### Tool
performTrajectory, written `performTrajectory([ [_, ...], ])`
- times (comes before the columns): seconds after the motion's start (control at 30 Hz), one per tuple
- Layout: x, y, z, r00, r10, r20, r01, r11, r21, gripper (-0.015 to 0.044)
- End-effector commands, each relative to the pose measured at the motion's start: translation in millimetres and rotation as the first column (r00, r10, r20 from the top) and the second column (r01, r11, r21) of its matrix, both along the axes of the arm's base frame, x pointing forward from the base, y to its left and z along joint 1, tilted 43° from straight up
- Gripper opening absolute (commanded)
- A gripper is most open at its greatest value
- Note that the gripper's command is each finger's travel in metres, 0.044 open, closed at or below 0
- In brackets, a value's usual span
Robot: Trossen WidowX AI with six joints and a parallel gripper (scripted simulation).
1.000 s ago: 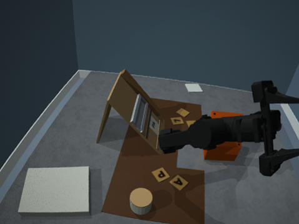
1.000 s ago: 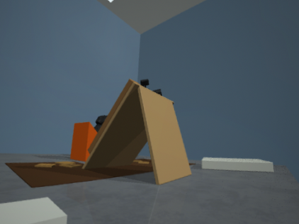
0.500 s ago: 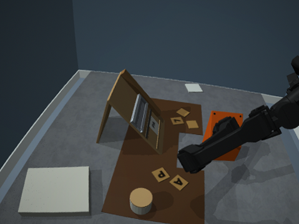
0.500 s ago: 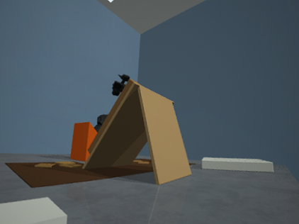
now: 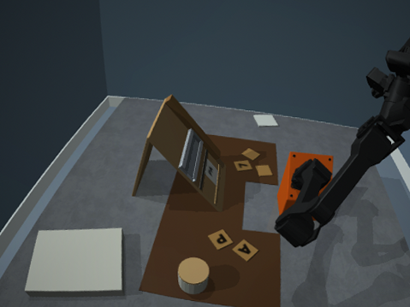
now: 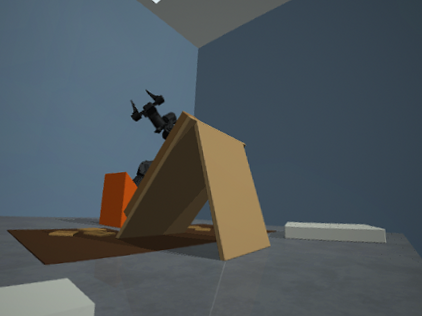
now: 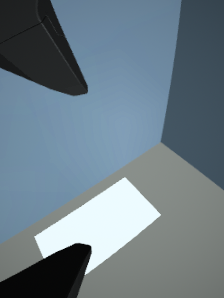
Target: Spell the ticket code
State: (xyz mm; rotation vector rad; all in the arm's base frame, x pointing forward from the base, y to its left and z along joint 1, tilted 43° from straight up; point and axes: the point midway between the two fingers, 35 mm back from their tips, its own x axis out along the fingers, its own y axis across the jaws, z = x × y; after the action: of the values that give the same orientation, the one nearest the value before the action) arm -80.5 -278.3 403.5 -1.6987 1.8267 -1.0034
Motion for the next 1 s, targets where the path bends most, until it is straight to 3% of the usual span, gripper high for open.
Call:
performTrajectory([
  [0.0,28,-42,-58,0.963,0.17,0.208,-0.198,0.973,0.118,0.044],
  [0.2,83,-73,-131,0.818,0.296,0.494,-0.451,0.863,0.229,0.044],
  [0.43,155,-75,-217,0.589,0.245,0.77,-0.686,0.656,0.315,0.044],
  [0.73,243,-23,-319,0.348,-0.091,0.933,-0.881,0.309,0.359,0.044],
  [0.97,290,56,-386,0.306,-0.472,0.827,-0.934,0.021,0.358,0.044],
])
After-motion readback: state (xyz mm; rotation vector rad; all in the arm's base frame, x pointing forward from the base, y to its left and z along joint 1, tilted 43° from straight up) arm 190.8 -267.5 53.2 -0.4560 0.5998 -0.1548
